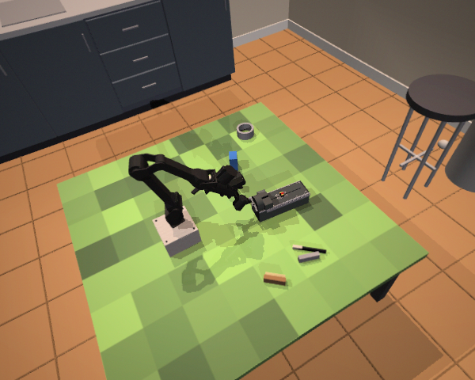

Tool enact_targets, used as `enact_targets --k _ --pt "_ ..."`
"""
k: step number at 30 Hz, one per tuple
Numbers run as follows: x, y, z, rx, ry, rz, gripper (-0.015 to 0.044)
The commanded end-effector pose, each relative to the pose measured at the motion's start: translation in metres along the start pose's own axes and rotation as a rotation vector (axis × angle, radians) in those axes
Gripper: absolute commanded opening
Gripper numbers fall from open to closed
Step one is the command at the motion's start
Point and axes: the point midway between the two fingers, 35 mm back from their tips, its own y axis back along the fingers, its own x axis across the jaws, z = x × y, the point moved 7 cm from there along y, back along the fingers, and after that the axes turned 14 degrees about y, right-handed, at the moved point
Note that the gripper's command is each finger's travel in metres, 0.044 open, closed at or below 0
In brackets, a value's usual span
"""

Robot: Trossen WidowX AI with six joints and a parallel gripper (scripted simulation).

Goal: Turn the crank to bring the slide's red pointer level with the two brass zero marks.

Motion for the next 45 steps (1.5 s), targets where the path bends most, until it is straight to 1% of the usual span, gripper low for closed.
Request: enact_targets --k 1,36,45 --pt "0.002 -0.005 -0.005 0.003 -0.006 0.004 0.0440" --pt "0.012 -0.041 -0.043 0.004 -0.006 0.004 0.0440" --pt "0.012 -0.041 -0.043 0.004 -0.006 0.004 0.0204"
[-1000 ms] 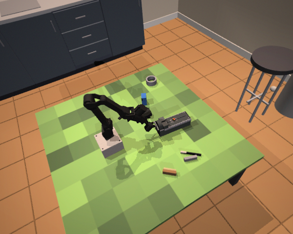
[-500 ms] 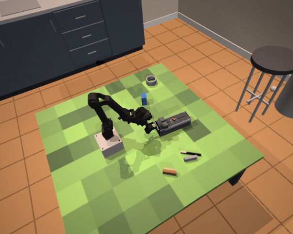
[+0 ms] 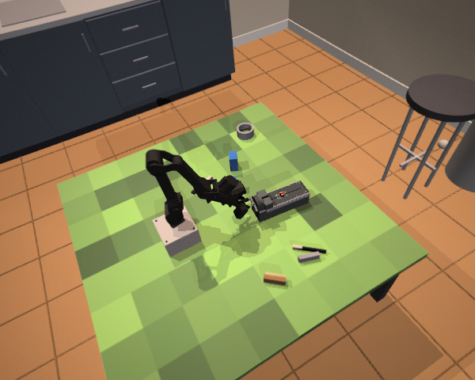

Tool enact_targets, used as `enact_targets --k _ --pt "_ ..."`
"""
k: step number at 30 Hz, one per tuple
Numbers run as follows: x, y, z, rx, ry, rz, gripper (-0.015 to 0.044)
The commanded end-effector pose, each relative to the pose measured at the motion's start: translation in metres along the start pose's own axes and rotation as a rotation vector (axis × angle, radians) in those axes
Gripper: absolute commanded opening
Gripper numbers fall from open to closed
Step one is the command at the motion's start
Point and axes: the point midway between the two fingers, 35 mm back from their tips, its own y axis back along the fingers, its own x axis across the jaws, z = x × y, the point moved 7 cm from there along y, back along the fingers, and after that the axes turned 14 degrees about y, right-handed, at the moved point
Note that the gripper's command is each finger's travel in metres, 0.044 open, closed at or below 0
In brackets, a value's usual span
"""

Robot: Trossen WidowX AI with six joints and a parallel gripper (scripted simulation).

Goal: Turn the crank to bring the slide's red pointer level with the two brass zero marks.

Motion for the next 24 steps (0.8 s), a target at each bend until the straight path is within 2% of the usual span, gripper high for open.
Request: enact_targets --k 1,8,24 --pt "0.0004 0.0000 -0.0007 0.000 -0.006 0.002 0.0177" --pt "0.0004 0.0000 -0.0007 0.000 -0.006 0.002 0.0000" --pt "-0.0043 0.0041 0.0026 0.000 -0.005 0.001 0.0000"
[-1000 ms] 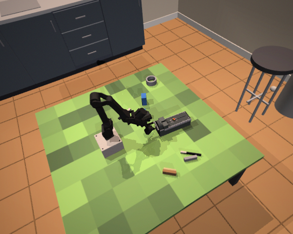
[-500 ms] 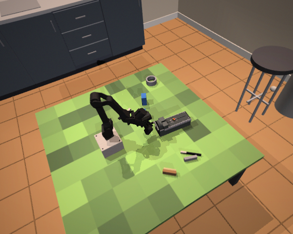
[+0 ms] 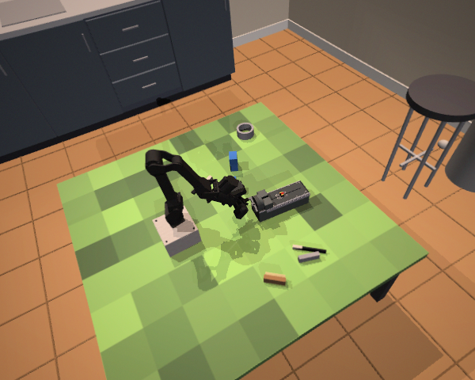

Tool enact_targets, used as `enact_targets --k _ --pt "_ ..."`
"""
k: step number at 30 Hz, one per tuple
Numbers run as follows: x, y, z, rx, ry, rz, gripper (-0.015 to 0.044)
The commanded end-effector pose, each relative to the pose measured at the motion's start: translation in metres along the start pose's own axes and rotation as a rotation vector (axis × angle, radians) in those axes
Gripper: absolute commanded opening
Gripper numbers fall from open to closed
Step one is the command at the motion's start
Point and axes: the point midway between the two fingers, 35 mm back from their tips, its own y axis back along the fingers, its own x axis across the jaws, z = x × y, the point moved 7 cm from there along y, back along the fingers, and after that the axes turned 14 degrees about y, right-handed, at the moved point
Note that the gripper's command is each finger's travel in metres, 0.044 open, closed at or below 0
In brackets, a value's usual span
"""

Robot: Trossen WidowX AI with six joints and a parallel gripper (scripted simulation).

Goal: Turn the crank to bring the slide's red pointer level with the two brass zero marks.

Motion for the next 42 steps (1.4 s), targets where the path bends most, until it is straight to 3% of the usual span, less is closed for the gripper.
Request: enact_targets --k 1,42 --pt "-0.004 0.004 0.002 -0.003 0.001 -0.005 0.0000" --pt "-0.037 0.008 -0.001 -0.003 0.003 -0.007 0.0000"
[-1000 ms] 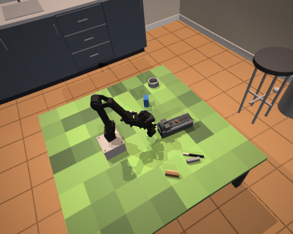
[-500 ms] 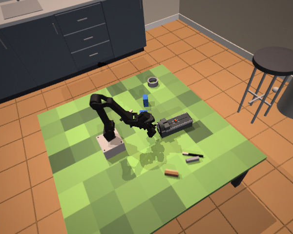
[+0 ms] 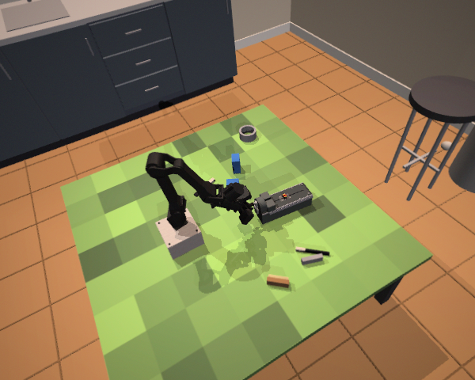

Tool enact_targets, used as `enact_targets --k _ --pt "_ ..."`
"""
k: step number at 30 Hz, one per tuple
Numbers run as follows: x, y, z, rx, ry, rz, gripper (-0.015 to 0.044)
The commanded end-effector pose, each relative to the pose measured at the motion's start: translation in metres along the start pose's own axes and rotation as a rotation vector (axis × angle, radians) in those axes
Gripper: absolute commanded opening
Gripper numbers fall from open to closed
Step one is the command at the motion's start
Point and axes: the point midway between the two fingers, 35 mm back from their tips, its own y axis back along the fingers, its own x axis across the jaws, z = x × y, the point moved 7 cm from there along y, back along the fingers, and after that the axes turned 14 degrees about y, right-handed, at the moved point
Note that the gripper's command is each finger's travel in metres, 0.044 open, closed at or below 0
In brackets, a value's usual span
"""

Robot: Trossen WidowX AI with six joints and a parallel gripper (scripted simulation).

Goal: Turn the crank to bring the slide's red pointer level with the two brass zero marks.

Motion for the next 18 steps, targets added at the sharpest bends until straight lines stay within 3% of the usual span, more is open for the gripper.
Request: enact_targets --k 1,18 --pt "-0.0068 -0.0003 -0.0022 0.008 -0.004 -0.027 0.0000" --pt "-0.0152 -0.0060 -0.0106 0.008 -0.003 -0.027 0.0000"
